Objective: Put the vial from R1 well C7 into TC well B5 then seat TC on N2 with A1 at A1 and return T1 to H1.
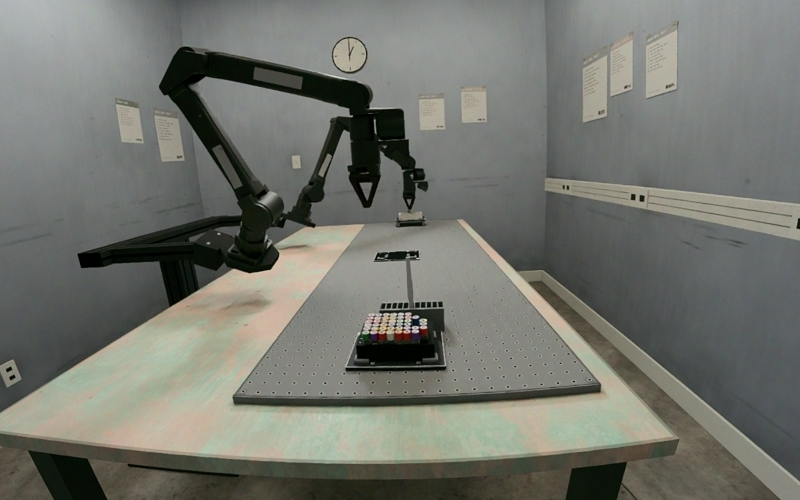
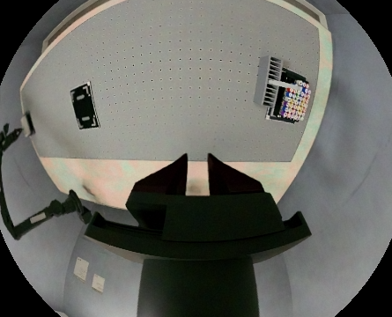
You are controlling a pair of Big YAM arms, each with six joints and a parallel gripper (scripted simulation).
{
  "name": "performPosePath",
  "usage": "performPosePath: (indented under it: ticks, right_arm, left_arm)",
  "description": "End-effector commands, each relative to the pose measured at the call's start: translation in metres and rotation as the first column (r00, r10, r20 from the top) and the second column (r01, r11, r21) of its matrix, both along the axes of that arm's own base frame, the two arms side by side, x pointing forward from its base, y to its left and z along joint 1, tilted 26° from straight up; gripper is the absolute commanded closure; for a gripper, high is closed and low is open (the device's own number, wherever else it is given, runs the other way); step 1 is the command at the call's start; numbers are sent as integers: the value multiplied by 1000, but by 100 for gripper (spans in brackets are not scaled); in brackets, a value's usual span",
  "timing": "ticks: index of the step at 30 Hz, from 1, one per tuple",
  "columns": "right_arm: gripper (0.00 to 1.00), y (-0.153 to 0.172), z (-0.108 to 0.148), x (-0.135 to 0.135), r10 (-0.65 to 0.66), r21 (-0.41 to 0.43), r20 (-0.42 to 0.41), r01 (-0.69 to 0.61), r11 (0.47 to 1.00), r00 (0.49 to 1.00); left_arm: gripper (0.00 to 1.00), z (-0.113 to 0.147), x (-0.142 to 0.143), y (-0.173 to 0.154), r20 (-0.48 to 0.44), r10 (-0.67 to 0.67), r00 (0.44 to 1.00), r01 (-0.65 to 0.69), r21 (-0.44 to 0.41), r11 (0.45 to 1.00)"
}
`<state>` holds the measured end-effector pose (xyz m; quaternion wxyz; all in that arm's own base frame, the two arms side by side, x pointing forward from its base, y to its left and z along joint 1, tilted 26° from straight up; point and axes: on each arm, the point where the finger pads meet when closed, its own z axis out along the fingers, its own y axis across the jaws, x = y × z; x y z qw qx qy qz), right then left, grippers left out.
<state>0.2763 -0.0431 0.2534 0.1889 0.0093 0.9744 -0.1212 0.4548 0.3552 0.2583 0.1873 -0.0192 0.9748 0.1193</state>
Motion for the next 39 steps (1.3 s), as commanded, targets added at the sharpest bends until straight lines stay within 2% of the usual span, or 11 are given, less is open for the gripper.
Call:
performPosePath:
  ticks: [1,12,13,39]
  right_arm:
    - [76,-1,15,5,-15,1,36,15,1000,999]
    - [76,-1,15,5,-15,1,36,15,1000,999]
    - [76,-1,15,5,-15,1,36,15,1000,999]
    - [76,-1,15,5,-15,1,36,15,1000,999]
  left_arm:
    - [0,48,2,8,64,-3,998,-1,58,998]
    - [0,48,2,8,64,-3,998,-1,58,998]
    - [0,21,-6,-5,18,-26,999,25,34,999]
    - [0,16,-46,-87,30,-16,999,15,29,999]
